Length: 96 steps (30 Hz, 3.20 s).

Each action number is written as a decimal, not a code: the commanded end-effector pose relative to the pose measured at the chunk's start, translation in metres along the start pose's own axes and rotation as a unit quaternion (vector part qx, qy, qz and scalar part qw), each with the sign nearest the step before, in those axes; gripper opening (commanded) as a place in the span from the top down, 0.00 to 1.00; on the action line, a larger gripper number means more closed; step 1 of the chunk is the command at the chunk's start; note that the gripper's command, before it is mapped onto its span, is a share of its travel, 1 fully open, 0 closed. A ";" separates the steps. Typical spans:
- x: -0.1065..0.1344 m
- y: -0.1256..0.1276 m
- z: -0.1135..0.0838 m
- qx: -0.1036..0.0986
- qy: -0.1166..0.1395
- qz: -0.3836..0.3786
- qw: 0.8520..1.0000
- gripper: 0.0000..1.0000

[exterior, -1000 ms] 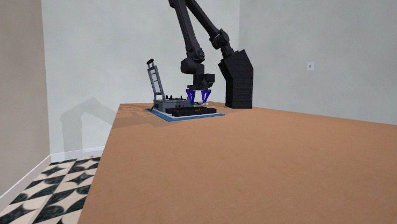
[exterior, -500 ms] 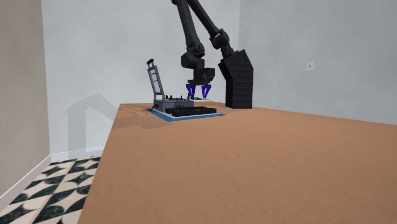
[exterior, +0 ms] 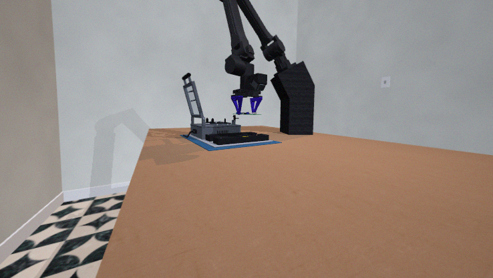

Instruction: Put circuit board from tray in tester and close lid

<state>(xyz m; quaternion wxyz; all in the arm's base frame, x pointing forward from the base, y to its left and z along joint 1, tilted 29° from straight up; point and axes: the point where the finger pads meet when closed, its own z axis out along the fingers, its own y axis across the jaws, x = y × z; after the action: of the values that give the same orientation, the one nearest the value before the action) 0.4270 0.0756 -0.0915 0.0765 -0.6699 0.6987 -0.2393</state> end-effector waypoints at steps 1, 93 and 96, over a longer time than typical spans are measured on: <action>-0.009 -0.001 -0.012 0.005 -0.006 -0.004 1.000 0.28; -0.011 -0.003 -0.016 0.006 -0.007 -0.020 1.000 0.28; -0.011 -0.003 -0.016 0.007 -0.007 -0.021 1.000 0.28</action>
<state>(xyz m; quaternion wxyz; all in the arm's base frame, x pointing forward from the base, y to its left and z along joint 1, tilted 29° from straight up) 0.4244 0.0786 -0.0863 0.0751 -0.6740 0.6950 -0.2389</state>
